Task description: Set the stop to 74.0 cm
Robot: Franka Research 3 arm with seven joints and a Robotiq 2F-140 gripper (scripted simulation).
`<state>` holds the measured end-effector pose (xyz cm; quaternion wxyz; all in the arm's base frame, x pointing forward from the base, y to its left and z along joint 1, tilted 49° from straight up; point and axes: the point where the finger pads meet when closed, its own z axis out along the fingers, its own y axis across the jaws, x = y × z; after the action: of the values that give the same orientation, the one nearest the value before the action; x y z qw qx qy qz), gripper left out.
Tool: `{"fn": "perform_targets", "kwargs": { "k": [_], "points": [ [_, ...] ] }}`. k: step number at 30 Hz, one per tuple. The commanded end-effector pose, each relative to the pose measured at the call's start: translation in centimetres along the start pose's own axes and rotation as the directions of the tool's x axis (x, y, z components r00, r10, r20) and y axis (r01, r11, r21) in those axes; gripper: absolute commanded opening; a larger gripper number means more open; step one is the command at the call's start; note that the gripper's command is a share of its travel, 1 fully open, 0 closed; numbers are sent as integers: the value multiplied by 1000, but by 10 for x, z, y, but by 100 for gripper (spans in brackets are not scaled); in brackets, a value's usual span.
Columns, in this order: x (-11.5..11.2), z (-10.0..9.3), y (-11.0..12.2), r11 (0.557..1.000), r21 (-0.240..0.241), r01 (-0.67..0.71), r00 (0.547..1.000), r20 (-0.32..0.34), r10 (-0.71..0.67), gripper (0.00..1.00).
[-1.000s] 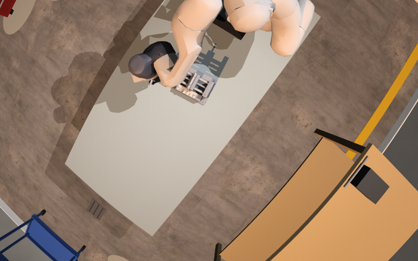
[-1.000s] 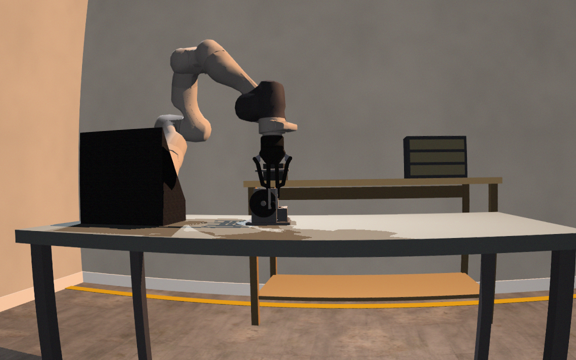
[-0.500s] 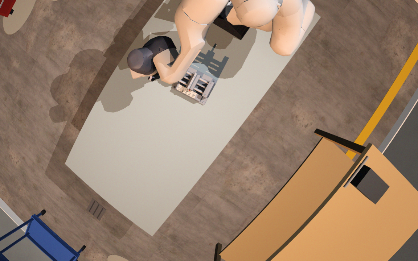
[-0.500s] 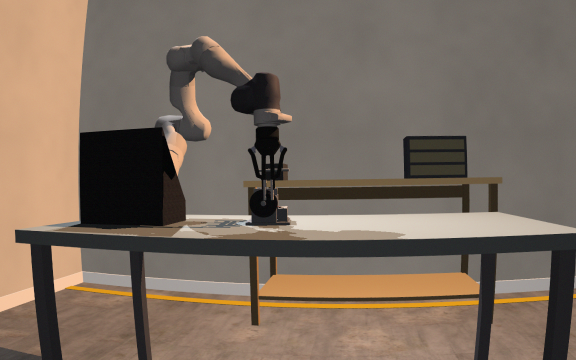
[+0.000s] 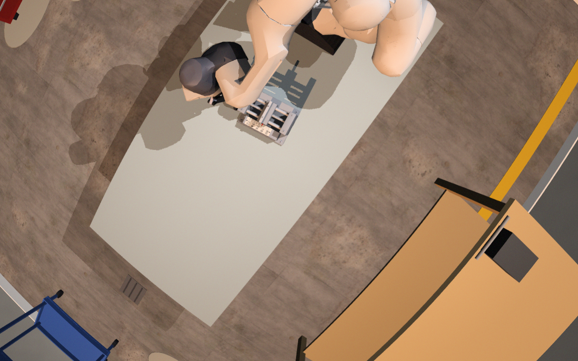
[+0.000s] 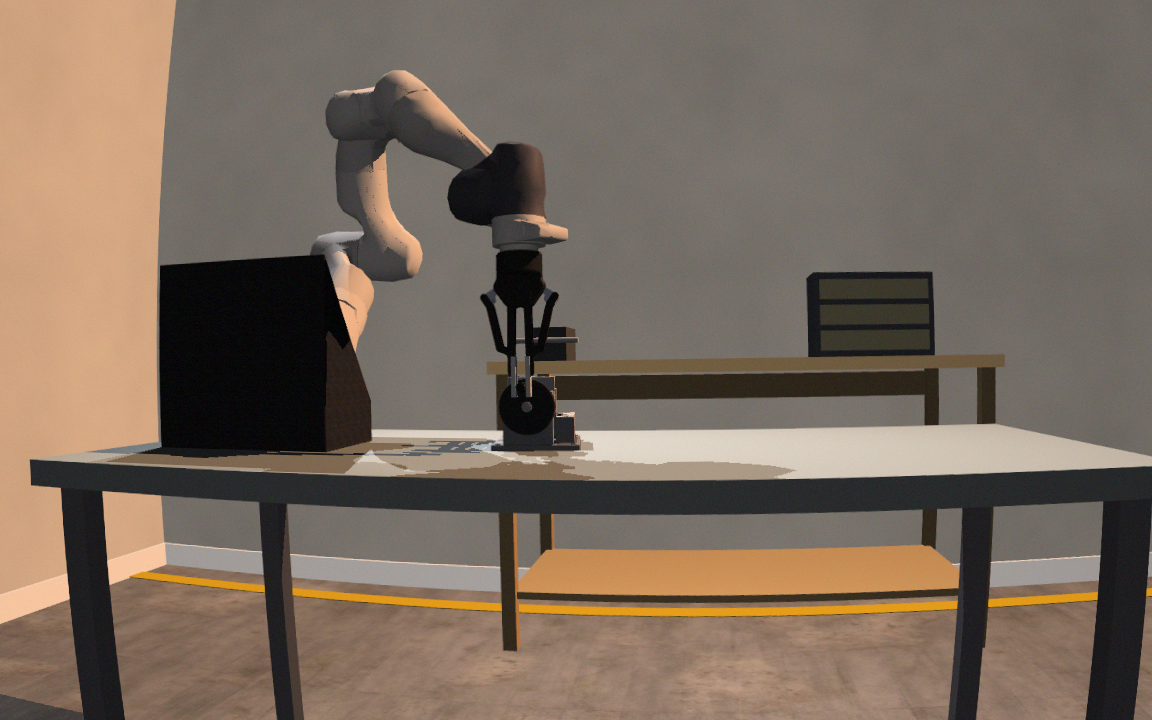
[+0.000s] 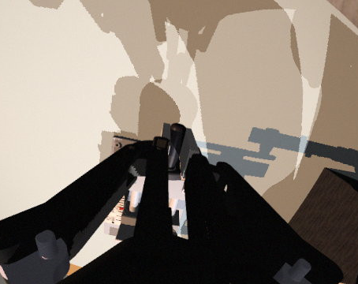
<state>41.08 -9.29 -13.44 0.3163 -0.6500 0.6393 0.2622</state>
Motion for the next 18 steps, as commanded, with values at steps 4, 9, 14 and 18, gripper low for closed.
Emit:
{"fn": "perform_targets", "kwargs": {
  "k": [4, 9, 14, 18],
  "points": [
    [0, 9, 16, 1000, -7, 7, 1000, 2, -7, 4],
    [0, 18, 23, 1000, -7, 7, 1000, 2, -7, 4],
    [0, 33, 28, 1000, -7, 7, 1000, 2, -7, 4],
    [0, 44, 26, 1000, -7, 7, 1000, 2, -7, 4]
  ]
}}
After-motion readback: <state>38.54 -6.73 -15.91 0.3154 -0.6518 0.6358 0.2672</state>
